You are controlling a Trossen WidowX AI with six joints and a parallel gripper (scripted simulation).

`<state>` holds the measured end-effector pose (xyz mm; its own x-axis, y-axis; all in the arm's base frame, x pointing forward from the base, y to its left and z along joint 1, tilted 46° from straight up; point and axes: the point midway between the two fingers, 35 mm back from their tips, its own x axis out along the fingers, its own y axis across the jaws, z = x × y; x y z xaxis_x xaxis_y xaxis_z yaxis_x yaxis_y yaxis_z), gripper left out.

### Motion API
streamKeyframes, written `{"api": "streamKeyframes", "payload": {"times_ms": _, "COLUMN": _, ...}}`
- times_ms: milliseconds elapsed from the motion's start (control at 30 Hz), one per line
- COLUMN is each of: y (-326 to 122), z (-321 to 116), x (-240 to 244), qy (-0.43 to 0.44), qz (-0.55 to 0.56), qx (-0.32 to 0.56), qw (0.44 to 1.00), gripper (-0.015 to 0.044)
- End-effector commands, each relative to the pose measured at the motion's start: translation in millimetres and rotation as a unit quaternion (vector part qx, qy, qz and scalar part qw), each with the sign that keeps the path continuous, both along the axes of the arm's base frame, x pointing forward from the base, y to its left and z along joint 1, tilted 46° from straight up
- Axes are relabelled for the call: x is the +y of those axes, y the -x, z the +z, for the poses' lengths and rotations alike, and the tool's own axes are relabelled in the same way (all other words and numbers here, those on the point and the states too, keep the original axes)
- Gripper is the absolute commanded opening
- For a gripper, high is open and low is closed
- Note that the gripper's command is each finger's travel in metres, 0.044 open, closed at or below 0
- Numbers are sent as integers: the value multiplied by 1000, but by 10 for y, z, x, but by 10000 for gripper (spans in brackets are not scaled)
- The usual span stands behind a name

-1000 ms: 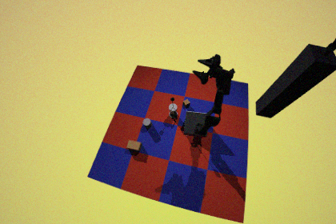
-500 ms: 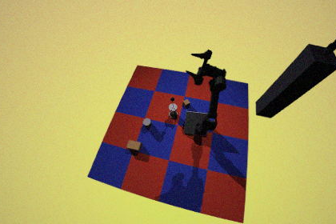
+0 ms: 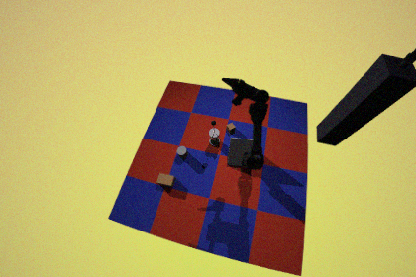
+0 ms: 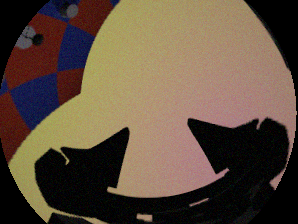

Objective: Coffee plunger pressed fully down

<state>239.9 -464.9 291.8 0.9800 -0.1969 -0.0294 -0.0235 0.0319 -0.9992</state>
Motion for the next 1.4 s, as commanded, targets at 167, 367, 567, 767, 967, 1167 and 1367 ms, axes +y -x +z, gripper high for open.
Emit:
{"api": "streamKeyframes", "payload": {"times_ms": 167, "y": -227, "z": -820, "x": 748, "qy": -553, "qz": -68, "qx": 42, "qw": 830, "gripper": 440}}
{"api": "streamKeyframes", "payload": {"times_ms": 367, "y": -243, "z": -1132, "x": 1212, "qy": -728, "qz": -128, "qx": 72, "qw": 670, "gripper": 440}}
{"api": "streamKeyframes", "payload": {"times_ms": 567, "y": -158, "z": -1411, "x": 1791, "qy": -854, "qz": -212, "qx": 107, "qw": 463, "gripper": 440}}
{"api": "streamKeyframes", "payload": {"times_ms": 767, "y": -70, "z": -1531, "x": 2091, "qy": -886, "qz": -254, "qx": 121, "qw": 368, "gripper": 440}}
{"api": "streamKeyframes", "payload": {"times_ms": 967, "y": -17, "z": -1825, "x": 2383, "qy": -886, "qz": -253, "qx": 122, "qw": 368, "gripper": 440}}
{"api": "streamKeyframes", "payload": {"times_ms": 1167, "y": 19, "z": -1906, "x": 2483, "qy": -886, "qz": -253, "qx": 122, "qw": 368, "gripper": 440}}
{"api": "streamKeyframes", "payload": {"times_ms": 1367, "y": -31, "z": -1948, "x": 2491, "qy": -886, "qz": -253, "qx": 122, "qw": 368, "gripper": 440}}
